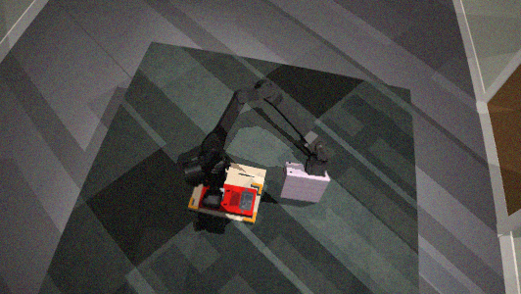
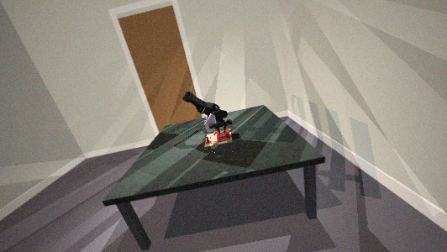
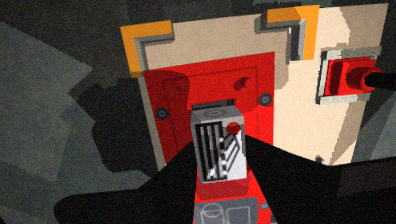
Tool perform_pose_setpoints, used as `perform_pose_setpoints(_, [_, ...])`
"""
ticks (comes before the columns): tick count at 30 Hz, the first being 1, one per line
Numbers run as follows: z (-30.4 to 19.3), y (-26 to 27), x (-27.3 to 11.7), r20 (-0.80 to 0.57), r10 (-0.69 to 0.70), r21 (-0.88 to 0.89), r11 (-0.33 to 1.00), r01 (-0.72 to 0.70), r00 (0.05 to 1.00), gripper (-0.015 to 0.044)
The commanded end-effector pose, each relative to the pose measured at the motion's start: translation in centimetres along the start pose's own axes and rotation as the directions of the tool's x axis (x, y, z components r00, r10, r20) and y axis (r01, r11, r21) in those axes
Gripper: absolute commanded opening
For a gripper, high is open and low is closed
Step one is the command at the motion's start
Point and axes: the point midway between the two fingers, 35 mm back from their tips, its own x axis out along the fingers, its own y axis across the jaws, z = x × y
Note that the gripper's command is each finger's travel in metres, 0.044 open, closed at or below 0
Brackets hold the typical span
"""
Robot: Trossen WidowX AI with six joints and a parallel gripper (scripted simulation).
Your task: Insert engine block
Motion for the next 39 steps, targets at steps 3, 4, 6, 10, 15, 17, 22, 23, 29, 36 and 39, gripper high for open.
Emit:
perform_pose_setpoints(3, [0.01,-0.01,0.19,0.002,-0.003,-0.005,1.000,0.003,1.000,0.0158])
perform_pose_setpoints(4, [0.01,-0.01,0.21,0.002,-0.003,-0.005,1.000,0.003,1.000,0.0158])
perform_pose_setpoints(6, [0.01,-0.01,0.26,0.002,-0.003,-0.005,1.000,0.003,1.000,0.0158])
perform_pose_setpoints(10, [0.01,-0.01,0.36,0.002,-0.003,-0.005,1.000,0.003,1.000,0.0158])
perform_pose_setpoints(15, [0.02,-0.01,0.49,0.002,-0.003,-0.005,1.000,0.003,1.000,0.0158])
perform_pose_setpoints(17, [0.02,0.00,0.54,0.002,-0.003,-0.005,1.000,0.003,1.000,0.0158])
perform_pose_setpoints(22, [0.02,-0.01,0.66,0.002,-0.003,-0.005,1.000,0.003,1.000,0.0158])
perform_pose_setpoints(23, [0.02,-0.01,0.69,0.002,-0.003,-0.005,1.000,0.003,1.000,0.0158])
perform_pose_setpoints(29, [0.02,-0.01,0.84,0.002,-0.003,-0.005,1.000,0.003,1.000,0.0158])
perform_pose_setpoints(36, [0.02,-0.01,1.01,0.002,-0.003,-0.005,1.000,0.003,1.000,0.0158])
perform_pose_setpoints(39, [0.02,-0.01,1.08,0.002,-0.003,-0.005,1.000,0.003,1.000,0.0158])
